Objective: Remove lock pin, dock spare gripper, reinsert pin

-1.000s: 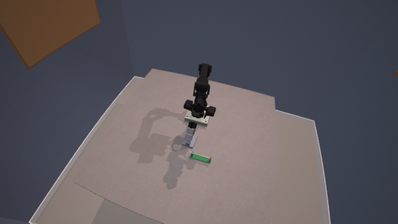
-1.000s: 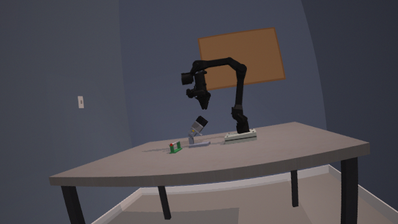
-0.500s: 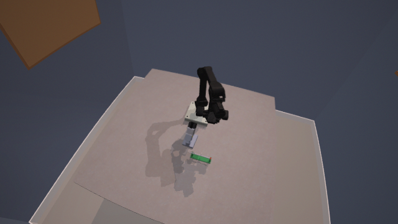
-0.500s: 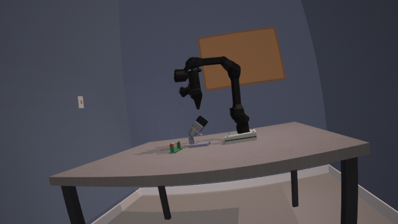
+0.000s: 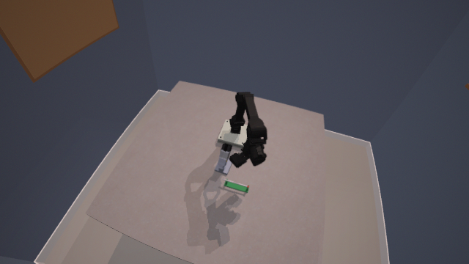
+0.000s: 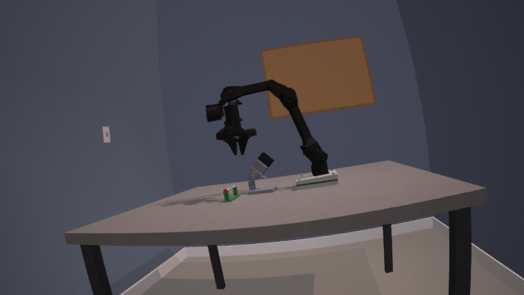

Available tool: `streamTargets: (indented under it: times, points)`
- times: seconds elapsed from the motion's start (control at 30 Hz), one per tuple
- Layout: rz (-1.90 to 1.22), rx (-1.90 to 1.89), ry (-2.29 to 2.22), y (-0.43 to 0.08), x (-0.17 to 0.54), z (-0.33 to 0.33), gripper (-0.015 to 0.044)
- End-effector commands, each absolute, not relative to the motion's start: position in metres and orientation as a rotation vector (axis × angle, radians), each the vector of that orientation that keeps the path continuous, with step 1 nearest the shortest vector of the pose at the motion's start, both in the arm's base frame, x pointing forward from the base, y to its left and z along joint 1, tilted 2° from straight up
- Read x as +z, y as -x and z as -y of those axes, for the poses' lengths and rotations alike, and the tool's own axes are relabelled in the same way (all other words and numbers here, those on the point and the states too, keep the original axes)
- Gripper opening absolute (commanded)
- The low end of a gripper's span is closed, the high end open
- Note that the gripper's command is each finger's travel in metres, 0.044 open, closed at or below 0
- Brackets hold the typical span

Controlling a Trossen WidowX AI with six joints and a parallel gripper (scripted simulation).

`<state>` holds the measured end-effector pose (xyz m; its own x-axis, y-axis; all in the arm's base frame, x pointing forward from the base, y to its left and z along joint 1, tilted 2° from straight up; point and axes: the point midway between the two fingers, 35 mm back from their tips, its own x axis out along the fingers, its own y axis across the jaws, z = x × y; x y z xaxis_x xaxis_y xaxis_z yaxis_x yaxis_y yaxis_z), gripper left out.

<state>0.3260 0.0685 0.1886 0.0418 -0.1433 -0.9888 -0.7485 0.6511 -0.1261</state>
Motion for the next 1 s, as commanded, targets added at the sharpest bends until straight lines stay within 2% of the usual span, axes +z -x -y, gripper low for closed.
streamTargets:
  times: [0.0,0.47,0.97]
  points:
    - [-1.441,0.905,1.248,-0.38,0.156,-0.056,0.018]
    - [-1.438,0.912,1.255,-0.384,0.153,-0.053,0.018]
    - [-1.438,0.912,1.256,-0.391,0.081,-0.052,0.018]
